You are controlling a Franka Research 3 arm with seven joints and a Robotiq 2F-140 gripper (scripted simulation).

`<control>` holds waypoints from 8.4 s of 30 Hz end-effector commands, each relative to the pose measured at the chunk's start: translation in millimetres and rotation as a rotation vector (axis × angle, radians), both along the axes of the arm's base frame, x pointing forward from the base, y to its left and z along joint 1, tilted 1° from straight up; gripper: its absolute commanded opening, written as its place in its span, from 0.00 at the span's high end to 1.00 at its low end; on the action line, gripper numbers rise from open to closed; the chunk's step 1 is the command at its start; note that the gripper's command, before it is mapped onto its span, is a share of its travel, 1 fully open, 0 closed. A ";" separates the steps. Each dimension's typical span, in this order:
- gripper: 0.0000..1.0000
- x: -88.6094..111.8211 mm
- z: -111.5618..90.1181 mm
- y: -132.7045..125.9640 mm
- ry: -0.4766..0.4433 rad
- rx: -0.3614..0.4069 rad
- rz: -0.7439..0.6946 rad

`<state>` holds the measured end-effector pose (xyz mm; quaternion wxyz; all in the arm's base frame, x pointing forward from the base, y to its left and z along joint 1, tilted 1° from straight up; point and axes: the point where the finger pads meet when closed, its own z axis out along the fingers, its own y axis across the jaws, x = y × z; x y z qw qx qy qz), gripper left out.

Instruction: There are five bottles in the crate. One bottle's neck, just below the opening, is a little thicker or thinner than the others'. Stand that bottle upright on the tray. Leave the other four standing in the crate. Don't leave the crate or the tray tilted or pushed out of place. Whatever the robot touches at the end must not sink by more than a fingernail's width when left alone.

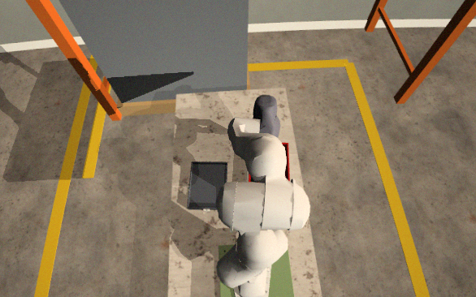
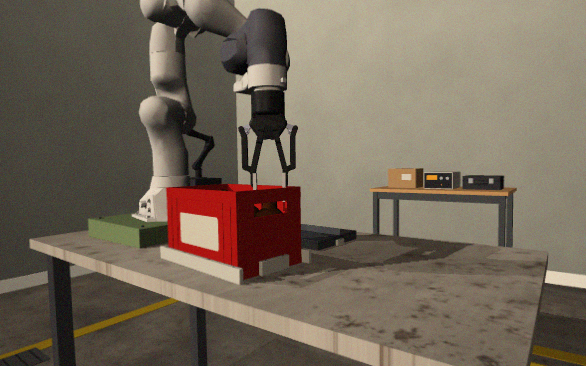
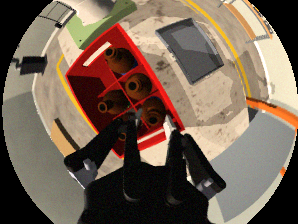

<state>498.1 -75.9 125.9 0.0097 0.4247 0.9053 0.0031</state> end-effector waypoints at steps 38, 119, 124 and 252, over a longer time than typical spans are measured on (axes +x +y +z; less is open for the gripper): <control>0.90 -0.3 -1.2 -0.4 0.000 0.001 0.001; 0.56 -0.5 8.7 -0.4 0.000 0.001 0.001; 0.56 -0.7 15.4 -0.4 0.000 0.001 0.001; 0.56 -183.1 81.7 -68.9 0.000 0.001 0.002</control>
